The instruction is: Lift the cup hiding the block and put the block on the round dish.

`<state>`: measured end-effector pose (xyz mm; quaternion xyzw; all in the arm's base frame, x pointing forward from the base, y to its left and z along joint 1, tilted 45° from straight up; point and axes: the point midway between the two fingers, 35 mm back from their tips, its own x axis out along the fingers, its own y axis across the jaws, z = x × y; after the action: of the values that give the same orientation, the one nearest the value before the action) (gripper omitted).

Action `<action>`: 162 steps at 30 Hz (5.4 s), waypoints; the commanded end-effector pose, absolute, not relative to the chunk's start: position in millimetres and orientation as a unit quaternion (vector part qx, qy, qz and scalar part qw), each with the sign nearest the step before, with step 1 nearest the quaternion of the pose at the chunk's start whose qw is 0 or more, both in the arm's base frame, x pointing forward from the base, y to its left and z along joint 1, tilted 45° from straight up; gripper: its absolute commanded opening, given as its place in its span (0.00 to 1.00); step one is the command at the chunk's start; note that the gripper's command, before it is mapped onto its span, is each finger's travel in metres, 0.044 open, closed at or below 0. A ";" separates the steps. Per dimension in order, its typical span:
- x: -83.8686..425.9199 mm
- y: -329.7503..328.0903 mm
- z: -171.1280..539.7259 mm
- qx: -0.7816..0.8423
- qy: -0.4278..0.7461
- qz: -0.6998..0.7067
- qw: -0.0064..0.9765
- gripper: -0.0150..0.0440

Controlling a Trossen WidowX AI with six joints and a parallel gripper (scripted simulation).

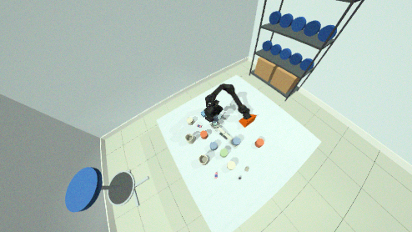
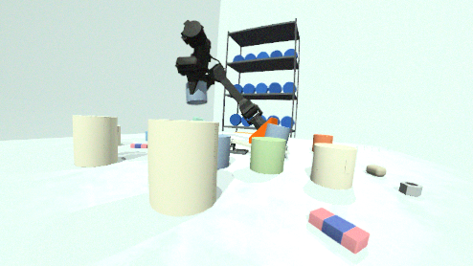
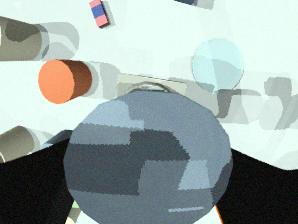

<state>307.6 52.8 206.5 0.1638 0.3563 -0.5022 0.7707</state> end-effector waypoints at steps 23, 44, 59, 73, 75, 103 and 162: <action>307.8 52.2 205.8 0.164 0.356 -0.503 0.770 0.25; 307.8 52.2 205.8 0.164 0.356 -0.503 0.770 0.25; 297.4 30.7 208.7 0.185 0.361 -0.510 0.758 0.25; 260.3 -46.9 225.8 0.199 0.367 -0.520 0.745 0.25; 252.0 -58.6 227.9 0.199 0.366 -0.522 0.744 0.25; 151.1 -143.8 229.3 0.178 0.343 -0.555 0.737 0.25; 150.3 -140.0 233.1 0.178 0.342 -0.554 0.738 0.96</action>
<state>151.6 -142.4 229.4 0.1776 0.3446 -0.5524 0.7380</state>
